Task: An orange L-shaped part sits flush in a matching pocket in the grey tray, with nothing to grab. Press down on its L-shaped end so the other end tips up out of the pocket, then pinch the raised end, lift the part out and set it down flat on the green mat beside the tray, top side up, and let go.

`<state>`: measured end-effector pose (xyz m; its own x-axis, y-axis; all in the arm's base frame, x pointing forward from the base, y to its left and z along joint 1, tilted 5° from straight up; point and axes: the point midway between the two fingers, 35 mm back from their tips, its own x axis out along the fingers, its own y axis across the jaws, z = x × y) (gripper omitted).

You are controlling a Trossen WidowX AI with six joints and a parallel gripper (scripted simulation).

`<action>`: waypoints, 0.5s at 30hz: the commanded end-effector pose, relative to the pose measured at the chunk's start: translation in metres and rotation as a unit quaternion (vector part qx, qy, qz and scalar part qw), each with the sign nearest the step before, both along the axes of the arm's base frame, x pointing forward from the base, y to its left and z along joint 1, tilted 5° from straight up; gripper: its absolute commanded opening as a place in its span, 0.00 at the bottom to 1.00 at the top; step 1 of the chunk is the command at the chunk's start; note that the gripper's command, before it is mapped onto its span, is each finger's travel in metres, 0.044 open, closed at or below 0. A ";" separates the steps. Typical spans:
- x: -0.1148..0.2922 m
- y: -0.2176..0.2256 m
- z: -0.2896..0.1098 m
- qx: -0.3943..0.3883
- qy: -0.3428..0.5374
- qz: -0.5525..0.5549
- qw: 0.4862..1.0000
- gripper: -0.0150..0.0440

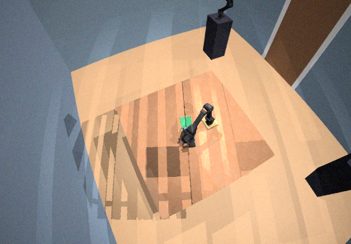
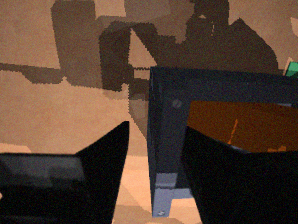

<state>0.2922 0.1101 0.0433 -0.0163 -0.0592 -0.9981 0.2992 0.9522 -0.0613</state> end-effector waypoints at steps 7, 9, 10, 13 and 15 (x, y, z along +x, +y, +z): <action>0.004 0.000 0.062 0.001 -0.002 -0.002 1.000 0.56; 0.002 -0.002 0.090 0.001 -0.001 -0.002 1.000 0.56; 0.000 -0.003 0.098 0.001 -0.001 -0.002 1.000 0.56; 0.000 -0.003 0.100 0.001 -0.001 -0.002 1.000 0.56; 0.002 -0.002 0.100 0.004 -0.011 -0.005 1.000 0.56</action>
